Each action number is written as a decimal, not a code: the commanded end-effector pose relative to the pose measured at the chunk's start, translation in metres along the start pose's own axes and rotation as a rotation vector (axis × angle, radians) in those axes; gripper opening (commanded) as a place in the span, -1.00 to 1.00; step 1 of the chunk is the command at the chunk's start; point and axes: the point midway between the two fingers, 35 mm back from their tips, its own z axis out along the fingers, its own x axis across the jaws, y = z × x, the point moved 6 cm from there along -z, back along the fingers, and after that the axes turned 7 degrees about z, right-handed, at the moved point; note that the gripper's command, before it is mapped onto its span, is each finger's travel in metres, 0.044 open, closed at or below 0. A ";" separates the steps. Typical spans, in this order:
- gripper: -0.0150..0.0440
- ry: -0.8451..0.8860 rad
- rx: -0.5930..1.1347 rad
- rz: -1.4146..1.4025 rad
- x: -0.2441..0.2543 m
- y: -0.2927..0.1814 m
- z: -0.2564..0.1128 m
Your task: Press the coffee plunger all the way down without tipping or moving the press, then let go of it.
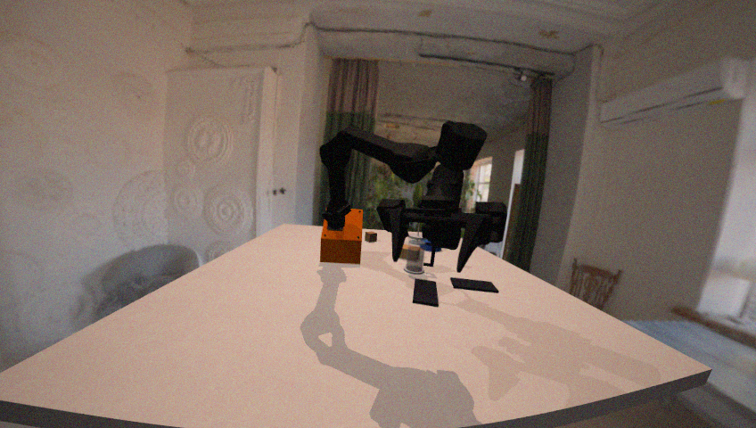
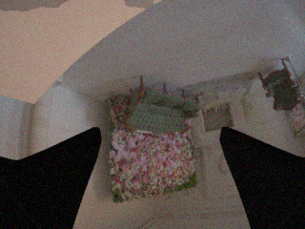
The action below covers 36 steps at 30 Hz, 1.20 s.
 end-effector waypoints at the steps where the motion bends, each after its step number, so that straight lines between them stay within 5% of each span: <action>1: 0.95 -0.005 -0.005 0.009 0.000 0.002 -0.002; 17: 1.00 -0.229 -0.470 0.615 0.017 0.091 -0.174; 36: 1.00 -0.156 -1.047 1.124 0.124 0.123 -0.326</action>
